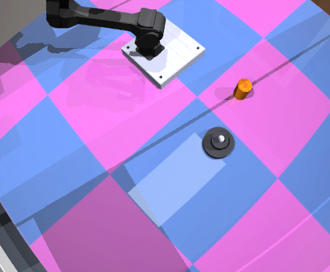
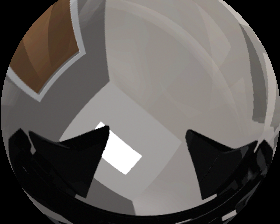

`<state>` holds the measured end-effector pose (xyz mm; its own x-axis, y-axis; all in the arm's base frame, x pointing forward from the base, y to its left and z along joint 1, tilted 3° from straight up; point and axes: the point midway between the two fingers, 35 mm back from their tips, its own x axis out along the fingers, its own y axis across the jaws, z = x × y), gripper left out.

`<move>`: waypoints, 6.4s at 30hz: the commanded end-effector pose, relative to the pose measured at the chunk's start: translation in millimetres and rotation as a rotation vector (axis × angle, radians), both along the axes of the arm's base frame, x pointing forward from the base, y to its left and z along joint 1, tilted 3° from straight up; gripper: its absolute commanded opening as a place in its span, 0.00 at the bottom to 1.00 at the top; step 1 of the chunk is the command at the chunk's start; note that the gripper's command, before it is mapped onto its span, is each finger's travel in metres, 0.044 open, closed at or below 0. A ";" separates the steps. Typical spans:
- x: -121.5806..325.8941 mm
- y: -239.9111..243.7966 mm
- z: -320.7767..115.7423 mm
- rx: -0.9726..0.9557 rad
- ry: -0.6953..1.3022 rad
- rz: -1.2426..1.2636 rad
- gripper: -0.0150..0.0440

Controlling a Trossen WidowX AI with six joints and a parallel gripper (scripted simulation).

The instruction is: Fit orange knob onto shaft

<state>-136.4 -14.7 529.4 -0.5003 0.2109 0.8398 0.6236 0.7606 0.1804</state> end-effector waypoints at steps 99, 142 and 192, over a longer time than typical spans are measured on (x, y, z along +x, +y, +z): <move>427.3 98.9 -465.0 -0.391 3.610 -0.447 1.00; 425.2 100.4 -518.4 -0.391 3.610 -0.447 0.64; 425.6 97.9 -372.2 -0.324 3.525 -0.559 0.25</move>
<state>291.0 81.8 149.3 0.0065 0.0029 -1.0000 -0.8083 0.5888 -0.0035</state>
